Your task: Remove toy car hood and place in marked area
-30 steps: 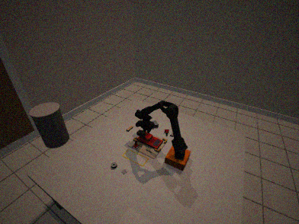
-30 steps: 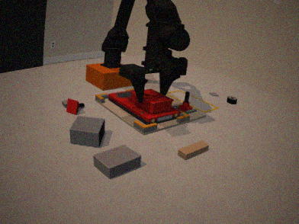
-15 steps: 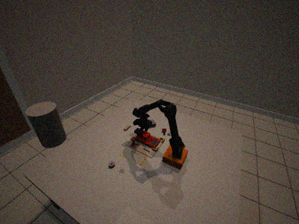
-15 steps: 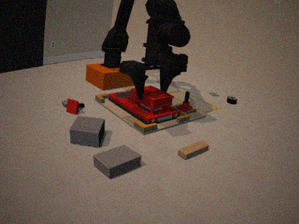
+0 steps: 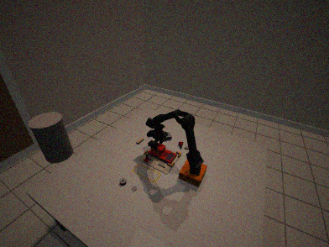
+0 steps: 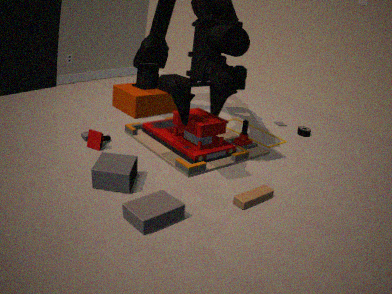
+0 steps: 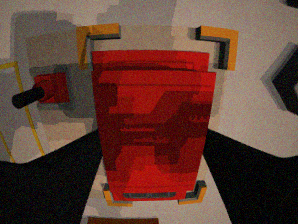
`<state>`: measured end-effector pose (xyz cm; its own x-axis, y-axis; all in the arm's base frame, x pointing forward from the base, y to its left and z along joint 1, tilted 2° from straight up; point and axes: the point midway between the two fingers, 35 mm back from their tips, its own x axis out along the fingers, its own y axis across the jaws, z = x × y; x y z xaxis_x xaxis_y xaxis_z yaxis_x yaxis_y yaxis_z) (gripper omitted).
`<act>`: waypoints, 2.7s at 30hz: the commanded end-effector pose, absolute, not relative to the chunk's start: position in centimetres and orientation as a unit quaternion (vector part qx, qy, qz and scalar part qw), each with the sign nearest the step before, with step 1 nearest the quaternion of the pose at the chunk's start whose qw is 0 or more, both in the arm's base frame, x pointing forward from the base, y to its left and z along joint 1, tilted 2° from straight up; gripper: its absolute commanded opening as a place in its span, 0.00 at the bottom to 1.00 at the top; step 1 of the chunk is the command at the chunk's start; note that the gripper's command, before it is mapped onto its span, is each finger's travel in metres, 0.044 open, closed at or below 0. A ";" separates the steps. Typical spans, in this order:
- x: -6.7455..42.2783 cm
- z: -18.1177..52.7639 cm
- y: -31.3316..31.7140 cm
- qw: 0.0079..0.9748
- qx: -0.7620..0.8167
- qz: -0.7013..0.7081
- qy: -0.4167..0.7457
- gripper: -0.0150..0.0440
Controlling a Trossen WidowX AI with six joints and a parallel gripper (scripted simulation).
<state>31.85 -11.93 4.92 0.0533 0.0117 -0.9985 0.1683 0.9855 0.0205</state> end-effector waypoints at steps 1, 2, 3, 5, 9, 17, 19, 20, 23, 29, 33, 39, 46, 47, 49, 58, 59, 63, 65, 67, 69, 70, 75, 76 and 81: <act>32.0 5.9 -12.0 0.724 0.064 -0.054 0.684 0.25; 32.0 6.3 -12.0 0.724 0.064 -0.054 0.684 0.25; 32.0 6.7 -12.0 0.724 0.064 -0.054 0.684 0.25; 31.9 7.6 -12.0 0.724 0.064 -0.054 0.684 0.25; 31.8 9.3 -12.0 0.724 0.064 -0.054 0.684 0.25; 32.1 8.8 -10.9 0.725 0.063 -0.051 0.684 0.25; 32.3 8.9 -10.2 0.726 0.061 -0.048 0.683 0.25; 32.4 8.9 -9.8 0.726 0.061 -0.046 0.683 0.25; 32.7 9.0 -8.7 0.727 0.059 -0.044 0.683 0.25; 33.1 9.1 -6.4 0.727 0.059 -0.043 0.683 0.25; 33.3 9.2 -5.0 0.727 0.060 -0.043 0.683 0.25; 33.4 9.4 -2.7 0.726 0.061 -0.044 0.683 0.25; 33.4 9.5 -0.1 0.726 0.063 -0.045 0.684 0.25; 33.3 9.5 0.3 0.726 0.064 -0.045 0.684 0.25; 33.3 9.6 1.0 0.725 0.064 -0.045 0.684 0.25; 32.8 9.7 4.4 0.725 0.067 -0.046 0.684 0.25; 32.8 9.8 4.7 0.725 0.067 -0.047 0.684 0.25; 32.4 9.8 6.2 0.724 0.068 -0.047 0.684 0.25; 32.2 9.9 6.9 0.724 0.069 -0.047 0.684 0.25; 32.0 9.9 7.6 0.724 0.069 -0.048 0.684 0.25; 31.8 10.0 8.3 0.724 0.070 -0.048 0.685 0.25; 31.7 10.0 8.6 0.724 0.070 -0.048 0.685 0.25; 31.7 9.9 8.8 0.724 0.070 -0.048 0.685 0.25; 31.7 9.9 8.8 0.724 0.070 -0.048 0.685 0.25; 31.7 9.6 8.9 0.724 0.070 -0.048 0.685 0.25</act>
<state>31.75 8.88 9.88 0.0601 0.0311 -0.9977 0.1610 0.9861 0.0405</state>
